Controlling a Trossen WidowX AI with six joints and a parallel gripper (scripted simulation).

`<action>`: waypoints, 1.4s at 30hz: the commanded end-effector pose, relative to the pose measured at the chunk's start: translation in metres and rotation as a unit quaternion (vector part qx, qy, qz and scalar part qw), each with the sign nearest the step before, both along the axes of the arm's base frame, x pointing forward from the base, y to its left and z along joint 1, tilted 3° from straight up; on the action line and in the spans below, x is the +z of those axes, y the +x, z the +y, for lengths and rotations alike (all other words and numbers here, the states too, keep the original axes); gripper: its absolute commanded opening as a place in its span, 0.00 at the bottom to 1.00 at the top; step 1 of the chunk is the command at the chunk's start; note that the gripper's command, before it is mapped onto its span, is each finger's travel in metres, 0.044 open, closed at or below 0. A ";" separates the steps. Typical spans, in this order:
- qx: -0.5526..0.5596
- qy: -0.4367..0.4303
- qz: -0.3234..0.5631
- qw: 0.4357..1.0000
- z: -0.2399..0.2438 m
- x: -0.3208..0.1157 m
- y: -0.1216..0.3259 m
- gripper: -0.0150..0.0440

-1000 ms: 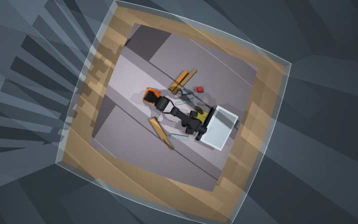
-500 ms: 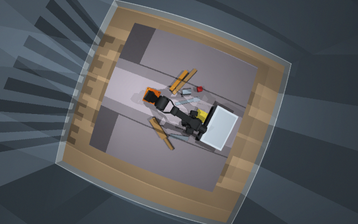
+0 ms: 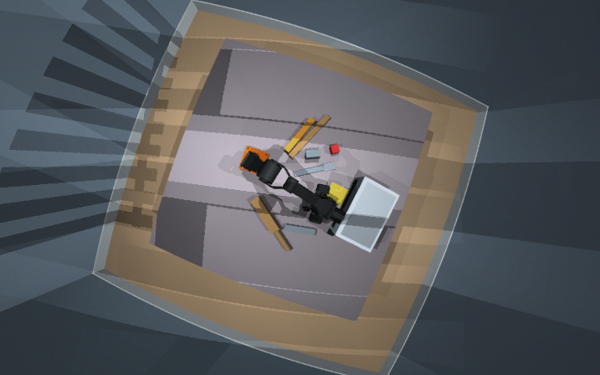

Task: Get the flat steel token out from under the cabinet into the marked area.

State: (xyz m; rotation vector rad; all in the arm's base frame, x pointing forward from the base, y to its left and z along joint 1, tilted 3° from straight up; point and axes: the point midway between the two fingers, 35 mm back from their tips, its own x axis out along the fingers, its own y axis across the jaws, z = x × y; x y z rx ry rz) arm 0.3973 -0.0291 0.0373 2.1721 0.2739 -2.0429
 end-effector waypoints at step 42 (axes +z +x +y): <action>0.002 0.002 0.002 1.000 -0.012 -0.004 -0.044 0.25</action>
